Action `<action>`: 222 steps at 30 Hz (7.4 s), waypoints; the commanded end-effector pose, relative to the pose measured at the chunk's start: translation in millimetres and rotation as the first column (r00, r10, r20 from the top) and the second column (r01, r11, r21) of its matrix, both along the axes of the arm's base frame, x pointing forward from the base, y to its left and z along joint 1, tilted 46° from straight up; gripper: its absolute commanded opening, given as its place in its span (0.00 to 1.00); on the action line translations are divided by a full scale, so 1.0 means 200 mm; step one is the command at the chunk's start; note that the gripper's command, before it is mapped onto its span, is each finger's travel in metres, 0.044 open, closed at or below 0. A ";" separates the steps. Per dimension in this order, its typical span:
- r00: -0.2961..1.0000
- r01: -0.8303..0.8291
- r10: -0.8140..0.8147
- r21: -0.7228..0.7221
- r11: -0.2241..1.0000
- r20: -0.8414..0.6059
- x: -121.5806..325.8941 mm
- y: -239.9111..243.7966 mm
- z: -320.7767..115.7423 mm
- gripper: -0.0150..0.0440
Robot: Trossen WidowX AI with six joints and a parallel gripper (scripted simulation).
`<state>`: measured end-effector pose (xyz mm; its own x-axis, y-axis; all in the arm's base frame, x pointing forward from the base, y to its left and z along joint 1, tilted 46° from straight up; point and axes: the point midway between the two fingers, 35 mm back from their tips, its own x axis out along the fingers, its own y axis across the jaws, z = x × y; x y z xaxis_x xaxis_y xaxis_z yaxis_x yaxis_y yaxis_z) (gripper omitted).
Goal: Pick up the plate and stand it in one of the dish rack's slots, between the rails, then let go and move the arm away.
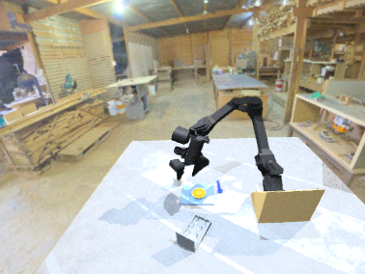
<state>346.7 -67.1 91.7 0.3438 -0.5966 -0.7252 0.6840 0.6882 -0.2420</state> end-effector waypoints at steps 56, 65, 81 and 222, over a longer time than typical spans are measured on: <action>0.629 -0.450 0.261 -0.069 0.890 -0.732 -0.23 -0.11 -0.31 0.93; 0.629 -0.450 0.259 -0.071 0.890 -0.733 -0.23 -0.16 -0.36 0.93; 0.629 -0.450 0.258 -0.072 0.890 -0.733 -0.24 -0.19 -0.38 0.83; 0.076 -0.741 0.995 0.663 0.105 -0.072 -0.45 0.41 -0.69 0.25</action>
<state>255.2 16.0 -48.5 -0.0549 0.2348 -0.9705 -0.5671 0.7926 0.2239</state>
